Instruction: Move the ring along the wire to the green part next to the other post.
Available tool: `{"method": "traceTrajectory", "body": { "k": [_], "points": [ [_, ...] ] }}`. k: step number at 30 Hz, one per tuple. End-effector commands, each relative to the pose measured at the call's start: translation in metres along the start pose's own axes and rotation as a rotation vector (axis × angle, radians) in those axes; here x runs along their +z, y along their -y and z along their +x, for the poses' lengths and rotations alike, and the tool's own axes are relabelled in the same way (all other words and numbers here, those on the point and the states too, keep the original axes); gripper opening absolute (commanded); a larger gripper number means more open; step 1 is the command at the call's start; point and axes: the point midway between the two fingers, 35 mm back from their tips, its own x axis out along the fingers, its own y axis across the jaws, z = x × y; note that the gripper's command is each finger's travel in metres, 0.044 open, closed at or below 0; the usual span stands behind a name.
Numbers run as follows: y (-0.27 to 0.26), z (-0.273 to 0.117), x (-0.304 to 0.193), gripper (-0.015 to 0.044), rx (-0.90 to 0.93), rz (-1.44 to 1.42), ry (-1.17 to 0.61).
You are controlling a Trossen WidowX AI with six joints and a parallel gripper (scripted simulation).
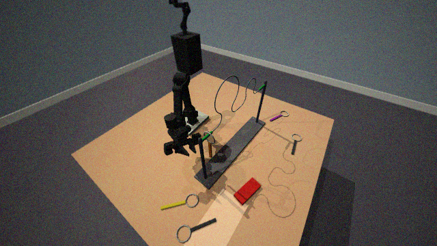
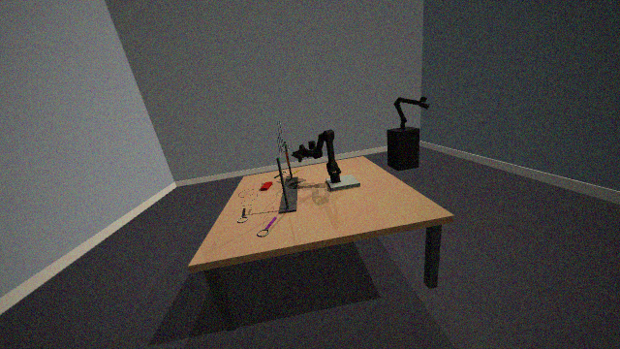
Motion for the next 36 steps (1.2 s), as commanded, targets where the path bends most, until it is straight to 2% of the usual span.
{"method": "traceTrajectory", "body": {
  "k": [1,7,14,25,36],
  "points": [
    [-0.020,-0.020,-0.037,0.0160,0.057,0.072,-0.028],
    [-0.065,-0.059,-0.078,0.0160,0.179,0.148,-0.045],
    [-0.083,-0.075,-0.084,0.0160,0.232,0.158,-0.040],
    [-0.080,-0.025,-0.039,0.0160,0.221,0.279,-0.037],
    [-0.080,-0.014,-0.035,0.0160,0.220,0.289,-0.036]
  ]
}}
